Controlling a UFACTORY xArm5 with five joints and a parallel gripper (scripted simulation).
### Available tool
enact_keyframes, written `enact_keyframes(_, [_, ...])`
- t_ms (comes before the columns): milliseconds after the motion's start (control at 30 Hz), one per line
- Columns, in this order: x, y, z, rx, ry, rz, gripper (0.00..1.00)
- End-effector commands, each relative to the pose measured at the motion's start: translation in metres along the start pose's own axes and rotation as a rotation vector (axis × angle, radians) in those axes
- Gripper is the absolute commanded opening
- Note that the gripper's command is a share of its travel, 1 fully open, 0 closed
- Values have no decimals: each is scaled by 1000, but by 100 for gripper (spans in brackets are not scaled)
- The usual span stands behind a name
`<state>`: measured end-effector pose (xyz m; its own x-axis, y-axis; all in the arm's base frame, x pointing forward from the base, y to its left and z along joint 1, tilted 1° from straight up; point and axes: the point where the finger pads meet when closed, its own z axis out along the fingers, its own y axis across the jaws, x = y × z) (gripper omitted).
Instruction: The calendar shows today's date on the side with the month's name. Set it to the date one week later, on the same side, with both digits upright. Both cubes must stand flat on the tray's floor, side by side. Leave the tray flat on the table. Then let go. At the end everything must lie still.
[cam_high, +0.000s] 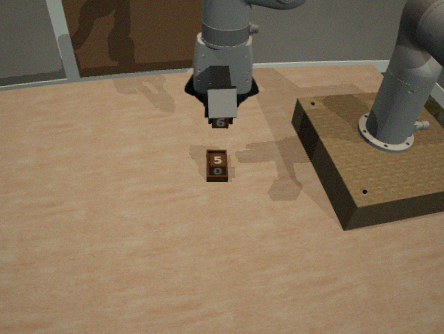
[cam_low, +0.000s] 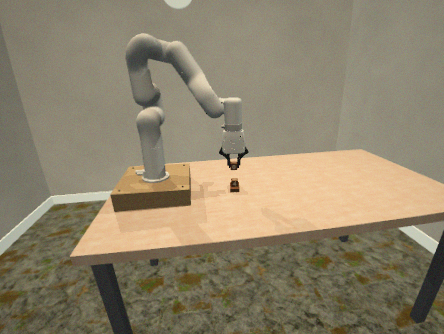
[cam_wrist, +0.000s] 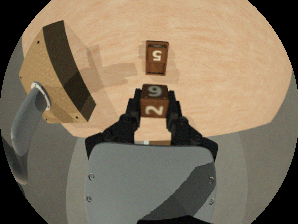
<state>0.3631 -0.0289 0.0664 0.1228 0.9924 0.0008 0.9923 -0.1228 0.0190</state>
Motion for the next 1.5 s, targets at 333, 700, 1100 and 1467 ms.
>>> enact_keyframes(333, [0,1,15,-3,0,0,29])
enact_keyframes(700, [0,2,44,-3,0,0,29])
enact_keyframes(1100, [0,2,62,-3,0,0,29])
enact_keyframes(1467, [0,2,62,-3,0,0,29])
